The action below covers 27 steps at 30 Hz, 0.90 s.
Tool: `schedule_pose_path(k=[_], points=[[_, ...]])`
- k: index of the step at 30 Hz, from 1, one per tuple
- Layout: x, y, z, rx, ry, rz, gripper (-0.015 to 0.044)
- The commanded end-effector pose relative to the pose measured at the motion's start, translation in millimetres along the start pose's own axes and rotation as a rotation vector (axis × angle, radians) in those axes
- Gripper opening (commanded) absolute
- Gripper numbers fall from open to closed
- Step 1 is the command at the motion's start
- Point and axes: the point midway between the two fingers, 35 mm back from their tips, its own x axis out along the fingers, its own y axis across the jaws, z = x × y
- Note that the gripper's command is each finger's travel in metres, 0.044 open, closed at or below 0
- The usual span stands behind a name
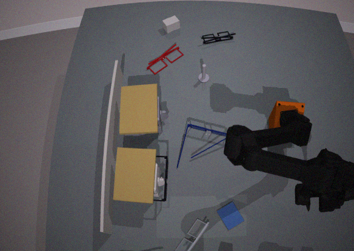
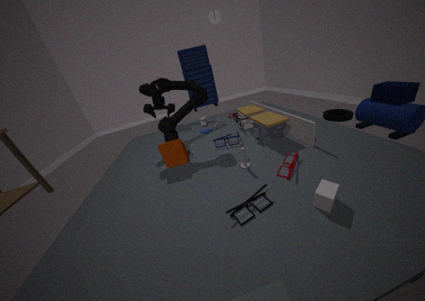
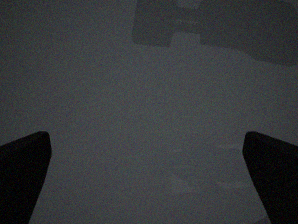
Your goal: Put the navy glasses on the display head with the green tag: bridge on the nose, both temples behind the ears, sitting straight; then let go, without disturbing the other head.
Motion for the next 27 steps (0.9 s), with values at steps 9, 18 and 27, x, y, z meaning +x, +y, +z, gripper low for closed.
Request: schedule_pose_path(k=[9, 18, 27], points=[[0, 0, 0, 0.000, 0.001, -0.003, 0.0414], [20, -24, -10, -0.008, 0.102, -0.259, 0.0200], [48, -61, -24, 0.014, 0.293, -0.535, 0.0200]])
